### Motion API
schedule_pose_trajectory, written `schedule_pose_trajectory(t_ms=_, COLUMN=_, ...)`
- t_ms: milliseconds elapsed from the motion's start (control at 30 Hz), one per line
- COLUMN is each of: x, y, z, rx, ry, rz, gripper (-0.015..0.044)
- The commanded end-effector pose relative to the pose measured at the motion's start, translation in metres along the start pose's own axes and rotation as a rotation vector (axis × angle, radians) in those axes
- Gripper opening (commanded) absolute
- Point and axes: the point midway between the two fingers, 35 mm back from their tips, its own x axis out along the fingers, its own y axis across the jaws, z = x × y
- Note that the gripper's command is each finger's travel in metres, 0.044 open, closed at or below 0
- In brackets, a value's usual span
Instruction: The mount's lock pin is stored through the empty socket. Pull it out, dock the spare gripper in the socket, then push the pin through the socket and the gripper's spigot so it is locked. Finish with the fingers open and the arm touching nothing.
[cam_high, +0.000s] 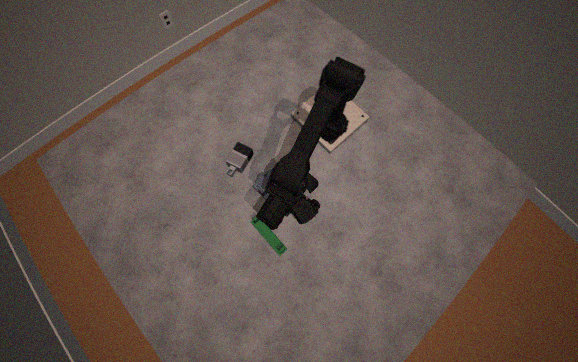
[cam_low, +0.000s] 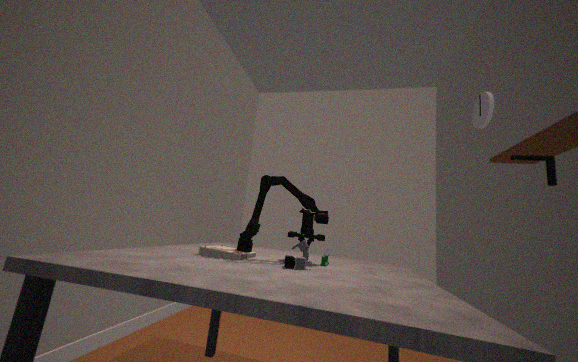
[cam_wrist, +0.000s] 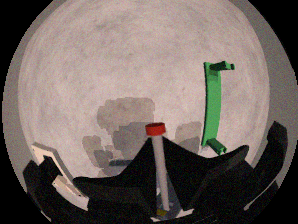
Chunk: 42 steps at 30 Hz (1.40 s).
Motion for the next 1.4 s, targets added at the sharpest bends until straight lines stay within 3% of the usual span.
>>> schedule_pose_trajectory(t_ms=0, x=-0.004, y=0.000, z=0.002, rx=0.003, ry=-0.057, rz=0.000, gripper=0.0000)
schedule_pose_trajectory(t_ms=433, x=-0.012, y=-0.001, z=0.010, rx=0.022, ry=-0.217, rz=0.010, gripper=0.0000)
schedule_pose_trajectory(t_ms=1367, x=-0.017, y=-0.003, z=0.030, rx=0.024, ry=-0.231, rz=0.014, gripper=0.0000)
